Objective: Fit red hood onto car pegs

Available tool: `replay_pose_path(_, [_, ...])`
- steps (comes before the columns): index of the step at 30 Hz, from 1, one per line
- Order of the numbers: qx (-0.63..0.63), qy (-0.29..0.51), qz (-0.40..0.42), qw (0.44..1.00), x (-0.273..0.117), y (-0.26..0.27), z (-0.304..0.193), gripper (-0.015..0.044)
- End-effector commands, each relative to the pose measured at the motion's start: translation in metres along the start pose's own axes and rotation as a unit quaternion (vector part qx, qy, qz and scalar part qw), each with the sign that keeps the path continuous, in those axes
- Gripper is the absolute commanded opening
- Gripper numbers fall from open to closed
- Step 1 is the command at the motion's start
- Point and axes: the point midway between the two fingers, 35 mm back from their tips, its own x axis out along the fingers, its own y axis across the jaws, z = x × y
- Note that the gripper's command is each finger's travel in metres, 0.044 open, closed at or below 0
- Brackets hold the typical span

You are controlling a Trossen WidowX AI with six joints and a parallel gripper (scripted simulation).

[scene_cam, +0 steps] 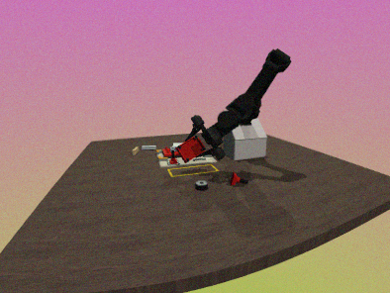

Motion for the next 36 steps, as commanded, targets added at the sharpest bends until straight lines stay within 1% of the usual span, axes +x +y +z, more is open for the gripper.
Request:
replay_pose_path(1, [-0.076,0.0,0.001,0.997,0.0,0.001,0.0,0.0])
replay_pose_path(13, [-0.268,0.0,0.001,0.963,0.0,0.001,0.0,0.0])
replay_pose_path(19, [-0.316,0.0,0.001,0.949,0.0,0.001,0.0,0.0])
replay_pose_path(27, [-0.429,0.0,0.002,0.903,0.001,0.004,-0.001,0.0])
replay_pose_path(36, [-0.554,0.0,0.002,0.833,0.004,0.013,-0.002,0.0])
